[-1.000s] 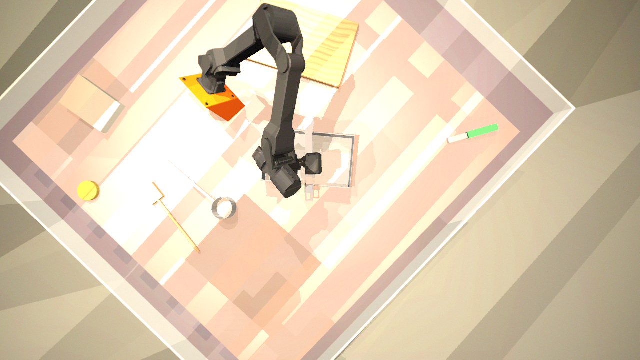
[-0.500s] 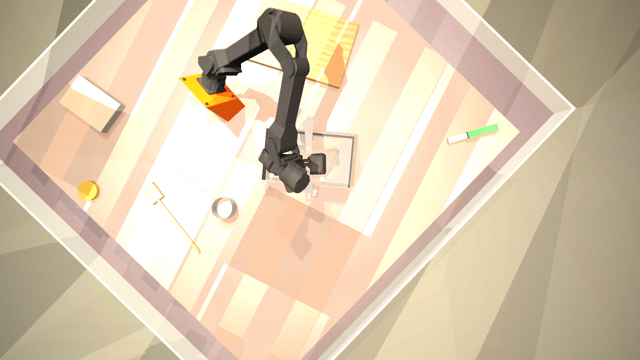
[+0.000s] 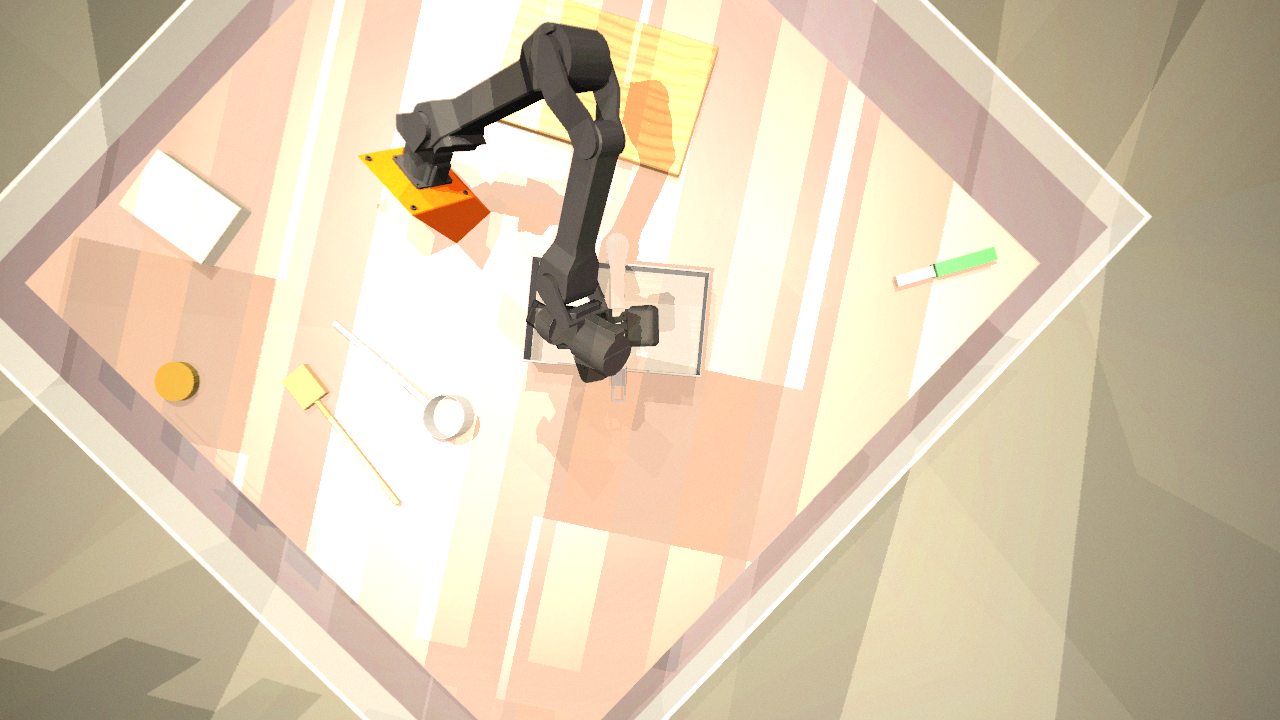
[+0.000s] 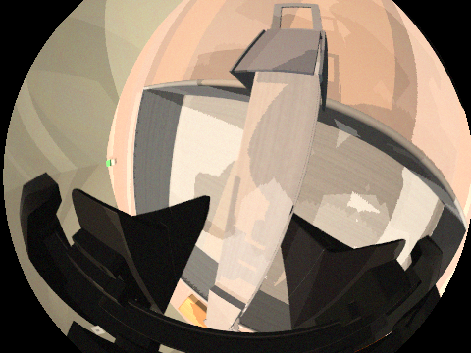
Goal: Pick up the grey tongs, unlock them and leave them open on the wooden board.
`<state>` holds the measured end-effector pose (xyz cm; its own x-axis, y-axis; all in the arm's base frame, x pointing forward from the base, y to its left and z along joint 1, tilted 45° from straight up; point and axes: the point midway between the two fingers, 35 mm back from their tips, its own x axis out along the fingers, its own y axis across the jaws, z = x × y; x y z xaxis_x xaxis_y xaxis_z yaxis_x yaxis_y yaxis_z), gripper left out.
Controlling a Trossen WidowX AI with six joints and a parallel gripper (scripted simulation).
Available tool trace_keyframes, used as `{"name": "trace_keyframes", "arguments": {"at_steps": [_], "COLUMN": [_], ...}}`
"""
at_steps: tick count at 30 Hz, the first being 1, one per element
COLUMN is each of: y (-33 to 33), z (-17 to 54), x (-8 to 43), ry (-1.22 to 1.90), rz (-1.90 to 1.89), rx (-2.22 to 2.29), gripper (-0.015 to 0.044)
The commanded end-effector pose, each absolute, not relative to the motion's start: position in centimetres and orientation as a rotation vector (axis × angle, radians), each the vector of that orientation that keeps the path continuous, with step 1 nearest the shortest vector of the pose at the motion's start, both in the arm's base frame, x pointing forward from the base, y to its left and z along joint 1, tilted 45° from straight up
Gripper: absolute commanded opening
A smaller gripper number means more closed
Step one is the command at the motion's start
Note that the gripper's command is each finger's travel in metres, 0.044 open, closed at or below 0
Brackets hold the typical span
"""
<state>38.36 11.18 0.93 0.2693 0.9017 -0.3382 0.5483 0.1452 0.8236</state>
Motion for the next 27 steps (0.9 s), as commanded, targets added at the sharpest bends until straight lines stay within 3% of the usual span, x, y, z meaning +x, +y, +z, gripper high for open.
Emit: {"name": "trace_keyframes", "arguments": {"at_steps": [1, 3, 13, 20, 27], "y": [11.1, 11.1, 11.1, 10.7, 6.6], "z": [1.0, 1.0, 1.0, 1.2, 5.2], "x": [38.4, 38.4, 38.4, 38.5, 38.8], "ry": [1.4, 1.4, 1.4, 1.4, 1.402], "rz": [0.438, 0.438, 0.438, 0.436, 0.427], "rx": [1.526, 1.526, 1.526, 1.525, 1.524], "gripper": [0.0155, 0.0103, 0.0036, -0.0148, -0.015]}}
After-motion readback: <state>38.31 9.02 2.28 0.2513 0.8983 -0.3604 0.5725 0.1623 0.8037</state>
